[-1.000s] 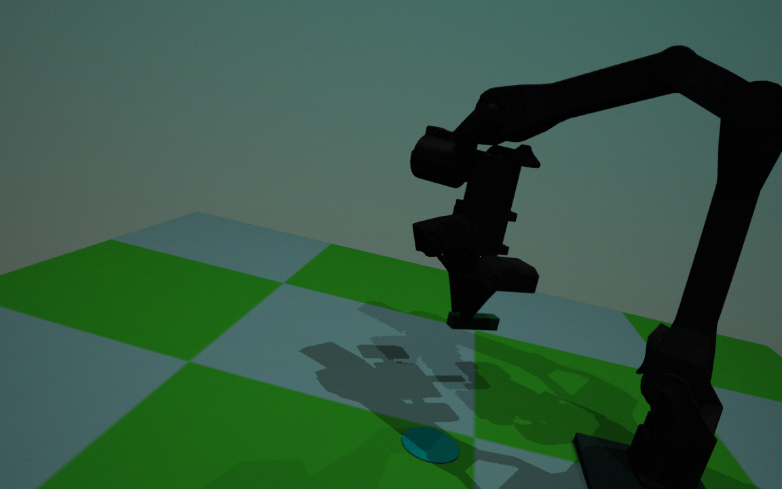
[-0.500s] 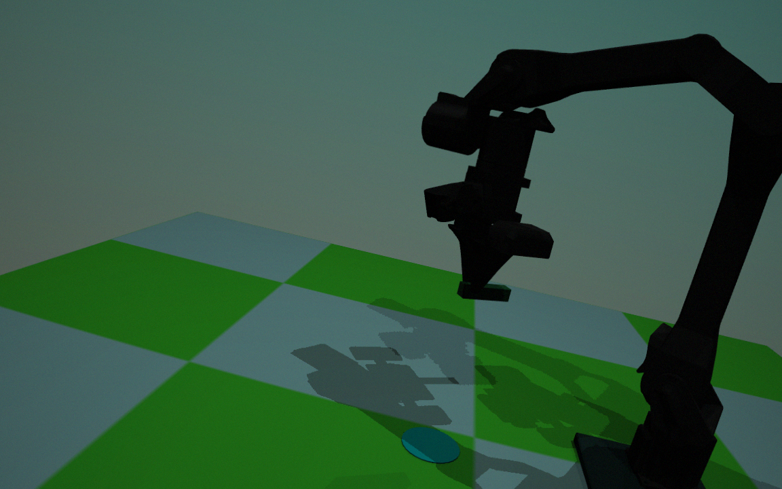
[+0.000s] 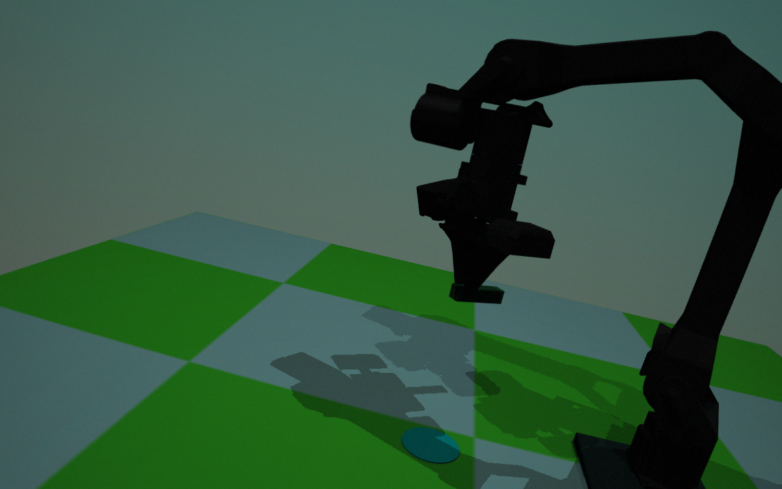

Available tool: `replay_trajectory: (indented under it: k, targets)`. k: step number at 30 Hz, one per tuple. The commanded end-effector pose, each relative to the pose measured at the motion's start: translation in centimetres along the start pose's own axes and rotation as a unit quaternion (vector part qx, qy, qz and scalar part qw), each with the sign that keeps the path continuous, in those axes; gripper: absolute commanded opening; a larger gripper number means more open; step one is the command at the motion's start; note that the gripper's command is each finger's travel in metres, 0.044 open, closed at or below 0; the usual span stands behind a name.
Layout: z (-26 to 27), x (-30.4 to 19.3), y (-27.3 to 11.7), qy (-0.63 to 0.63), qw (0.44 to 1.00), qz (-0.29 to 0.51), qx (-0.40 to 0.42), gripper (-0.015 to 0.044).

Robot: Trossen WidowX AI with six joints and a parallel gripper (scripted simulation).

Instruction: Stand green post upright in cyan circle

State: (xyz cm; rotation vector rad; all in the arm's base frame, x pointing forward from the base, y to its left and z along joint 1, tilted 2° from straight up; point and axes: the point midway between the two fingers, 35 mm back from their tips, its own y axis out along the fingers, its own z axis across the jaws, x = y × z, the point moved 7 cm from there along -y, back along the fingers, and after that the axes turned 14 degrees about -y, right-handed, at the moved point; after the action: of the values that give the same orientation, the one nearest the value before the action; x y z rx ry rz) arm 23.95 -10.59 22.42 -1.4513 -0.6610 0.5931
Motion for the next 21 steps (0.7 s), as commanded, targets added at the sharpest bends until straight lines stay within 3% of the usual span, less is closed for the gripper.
replay_trajectory:
  k: [1,21]
  targets:
    - [0.7,1.0,-0.2,-0.011,1.000,-0.006,0.002,0.0022]
    - [3.5,5.0,-0.8,-0.049,0.999,-0.003,0.003,0.0022]
